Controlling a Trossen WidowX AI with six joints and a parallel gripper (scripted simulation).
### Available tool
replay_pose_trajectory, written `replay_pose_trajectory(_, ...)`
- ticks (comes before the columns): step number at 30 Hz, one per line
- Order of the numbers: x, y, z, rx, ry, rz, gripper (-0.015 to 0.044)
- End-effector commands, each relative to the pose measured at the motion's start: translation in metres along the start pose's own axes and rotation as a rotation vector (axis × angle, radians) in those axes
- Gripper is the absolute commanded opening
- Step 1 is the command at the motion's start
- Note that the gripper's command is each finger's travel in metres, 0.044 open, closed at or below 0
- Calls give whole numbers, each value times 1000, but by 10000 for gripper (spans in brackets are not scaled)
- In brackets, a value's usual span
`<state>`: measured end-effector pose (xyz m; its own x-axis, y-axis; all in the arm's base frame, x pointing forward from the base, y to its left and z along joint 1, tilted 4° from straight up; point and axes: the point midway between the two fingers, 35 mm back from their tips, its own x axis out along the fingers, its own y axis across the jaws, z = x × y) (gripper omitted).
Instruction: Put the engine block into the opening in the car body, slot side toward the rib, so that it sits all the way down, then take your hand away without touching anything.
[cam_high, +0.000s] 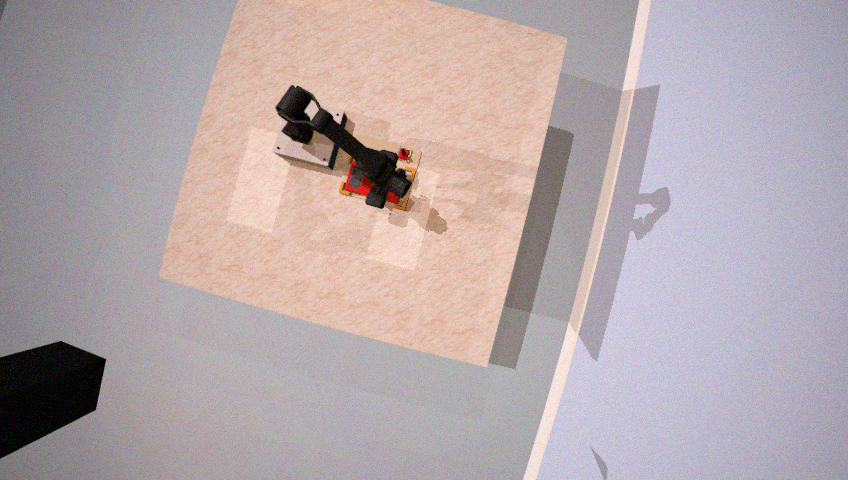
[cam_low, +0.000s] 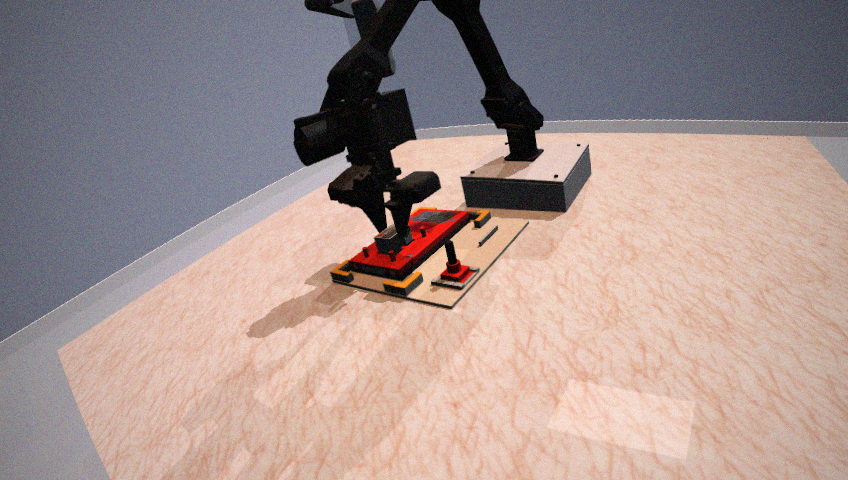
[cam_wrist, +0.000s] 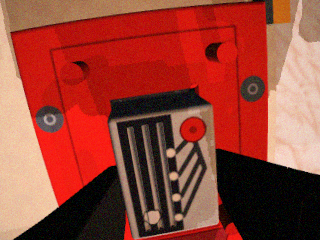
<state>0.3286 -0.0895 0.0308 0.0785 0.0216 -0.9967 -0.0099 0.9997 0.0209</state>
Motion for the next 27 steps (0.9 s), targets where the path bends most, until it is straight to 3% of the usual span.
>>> replay_pose_trajectory(1,2,1,0,3,-2,5,158)
replay_pose_trajectory(5,2,1,0,3,-2,5,158)
replay_pose_trajectory(16,1,0,0,0,0,0,440)
replay_pose_trajectory(27,1,0,0,0,0,0,440)
